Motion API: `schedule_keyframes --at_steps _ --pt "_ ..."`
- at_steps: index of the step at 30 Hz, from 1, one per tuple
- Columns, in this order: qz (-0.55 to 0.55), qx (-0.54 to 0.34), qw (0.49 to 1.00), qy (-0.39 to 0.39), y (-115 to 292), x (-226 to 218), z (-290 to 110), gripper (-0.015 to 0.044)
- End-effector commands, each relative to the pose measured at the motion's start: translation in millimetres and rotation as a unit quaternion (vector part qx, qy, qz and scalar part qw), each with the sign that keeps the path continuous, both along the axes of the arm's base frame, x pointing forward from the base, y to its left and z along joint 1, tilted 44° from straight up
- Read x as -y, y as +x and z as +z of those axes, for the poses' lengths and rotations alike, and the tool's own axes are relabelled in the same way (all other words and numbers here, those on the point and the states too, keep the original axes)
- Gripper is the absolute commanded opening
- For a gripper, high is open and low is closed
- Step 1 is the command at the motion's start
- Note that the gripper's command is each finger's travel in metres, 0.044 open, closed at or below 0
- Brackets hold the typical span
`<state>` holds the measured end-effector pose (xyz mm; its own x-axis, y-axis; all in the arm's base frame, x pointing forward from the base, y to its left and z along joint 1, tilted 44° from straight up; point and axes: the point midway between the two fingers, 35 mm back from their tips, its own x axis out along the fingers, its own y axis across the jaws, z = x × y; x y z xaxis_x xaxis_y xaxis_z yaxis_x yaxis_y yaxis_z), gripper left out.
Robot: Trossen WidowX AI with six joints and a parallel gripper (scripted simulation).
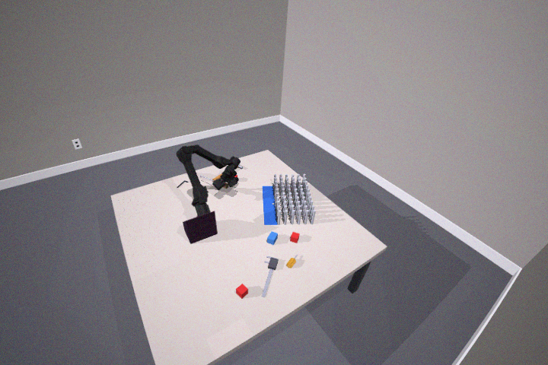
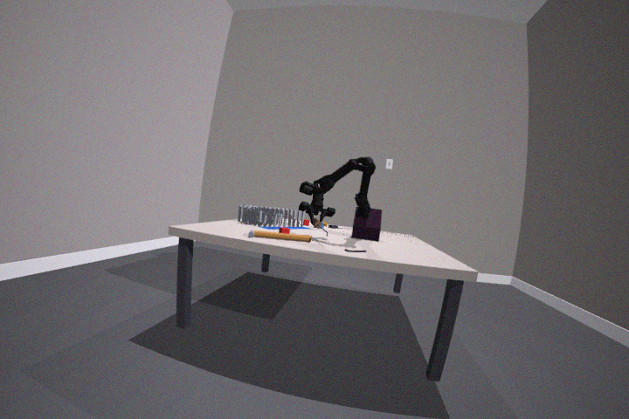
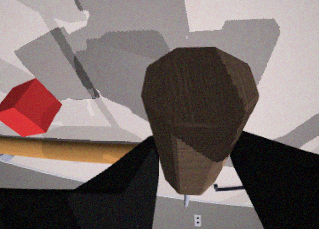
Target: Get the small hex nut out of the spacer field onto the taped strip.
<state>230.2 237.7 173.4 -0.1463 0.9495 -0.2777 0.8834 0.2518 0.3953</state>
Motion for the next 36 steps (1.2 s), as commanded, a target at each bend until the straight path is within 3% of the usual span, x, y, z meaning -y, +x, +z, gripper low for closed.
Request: schedule_keyframes --at_steps 1,36 --pt "-0.001 -0.004 1.0 -0.001 -1 -1 -3 0.0" --pt "-0.004 -0.004 1.0 0.002 -2 -13 -12 0.0"
